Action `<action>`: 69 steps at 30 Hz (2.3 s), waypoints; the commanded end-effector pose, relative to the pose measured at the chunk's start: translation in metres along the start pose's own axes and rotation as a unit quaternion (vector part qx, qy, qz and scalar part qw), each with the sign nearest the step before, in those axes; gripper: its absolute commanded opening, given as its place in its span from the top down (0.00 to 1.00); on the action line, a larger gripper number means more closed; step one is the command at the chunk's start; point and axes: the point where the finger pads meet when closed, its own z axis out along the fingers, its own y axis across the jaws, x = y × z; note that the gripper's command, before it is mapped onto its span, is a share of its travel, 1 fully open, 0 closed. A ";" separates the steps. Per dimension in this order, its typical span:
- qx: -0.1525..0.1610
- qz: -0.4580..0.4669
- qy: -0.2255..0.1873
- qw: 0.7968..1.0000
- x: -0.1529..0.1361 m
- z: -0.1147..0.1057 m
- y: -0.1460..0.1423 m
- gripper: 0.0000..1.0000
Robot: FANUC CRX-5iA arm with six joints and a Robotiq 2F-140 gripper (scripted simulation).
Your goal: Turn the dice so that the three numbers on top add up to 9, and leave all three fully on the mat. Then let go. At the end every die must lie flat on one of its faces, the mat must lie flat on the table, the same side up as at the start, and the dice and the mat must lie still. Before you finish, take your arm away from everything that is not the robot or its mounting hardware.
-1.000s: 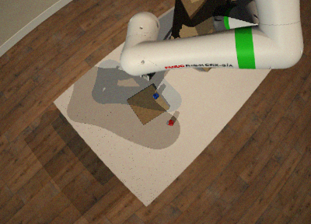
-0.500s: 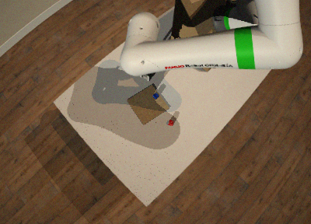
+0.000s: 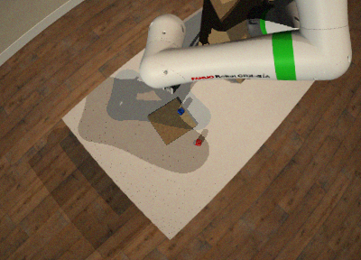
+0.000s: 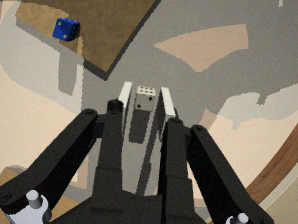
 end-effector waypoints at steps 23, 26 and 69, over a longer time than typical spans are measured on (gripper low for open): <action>0.000 0.000 0.000 1.000 0.000 0.000 0.000 0.91; 0.000 0.000 0.000 1.000 0.000 0.000 0.000 0.91; 0.000 0.000 0.000 1.000 0.000 -0.100 0.000 0.91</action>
